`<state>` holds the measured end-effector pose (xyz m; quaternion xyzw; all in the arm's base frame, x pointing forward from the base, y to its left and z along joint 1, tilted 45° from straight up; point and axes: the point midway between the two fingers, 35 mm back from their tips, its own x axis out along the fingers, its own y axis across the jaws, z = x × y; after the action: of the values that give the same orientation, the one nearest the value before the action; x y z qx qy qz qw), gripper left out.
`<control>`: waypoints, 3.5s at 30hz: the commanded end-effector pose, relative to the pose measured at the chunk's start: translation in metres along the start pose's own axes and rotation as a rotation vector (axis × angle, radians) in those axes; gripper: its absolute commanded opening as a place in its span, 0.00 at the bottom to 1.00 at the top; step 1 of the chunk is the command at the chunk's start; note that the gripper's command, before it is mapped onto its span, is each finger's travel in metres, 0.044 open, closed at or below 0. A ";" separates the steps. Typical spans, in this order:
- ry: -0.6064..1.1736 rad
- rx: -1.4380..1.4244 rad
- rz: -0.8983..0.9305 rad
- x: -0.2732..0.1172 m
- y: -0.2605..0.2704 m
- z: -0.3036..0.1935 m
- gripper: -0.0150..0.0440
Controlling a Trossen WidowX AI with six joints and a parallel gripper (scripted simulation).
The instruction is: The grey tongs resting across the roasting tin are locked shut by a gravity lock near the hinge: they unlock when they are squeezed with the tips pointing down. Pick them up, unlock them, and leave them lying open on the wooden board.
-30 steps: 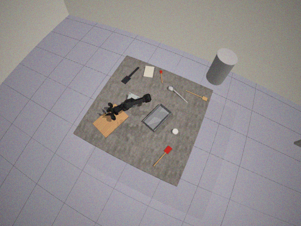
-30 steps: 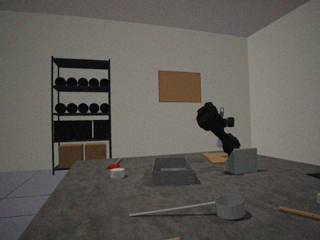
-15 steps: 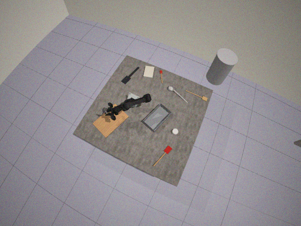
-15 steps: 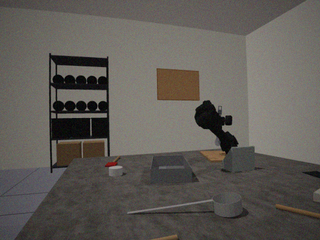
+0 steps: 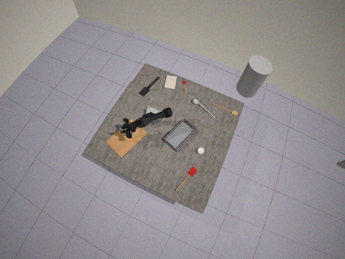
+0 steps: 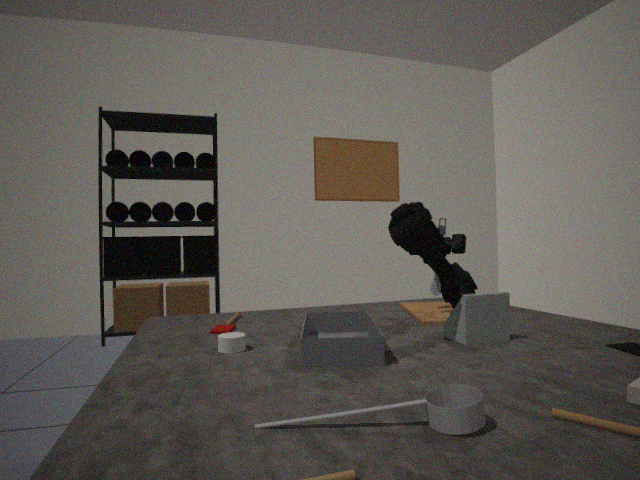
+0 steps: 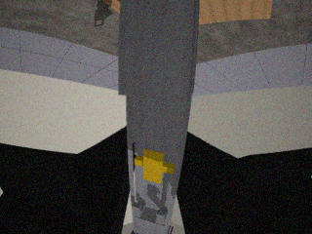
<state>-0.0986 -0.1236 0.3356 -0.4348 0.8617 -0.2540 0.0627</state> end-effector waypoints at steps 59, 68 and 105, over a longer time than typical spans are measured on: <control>-1.007 0.090 -0.007 0.046 -0.005 0.037 0.00; -1.010 0.090 -0.009 0.047 -0.005 0.038 0.00; -1.069 0.019 -0.031 0.076 -0.005 0.084 0.00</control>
<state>-0.1140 -0.2140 0.2801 -0.5187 0.7020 -0.0080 0.4880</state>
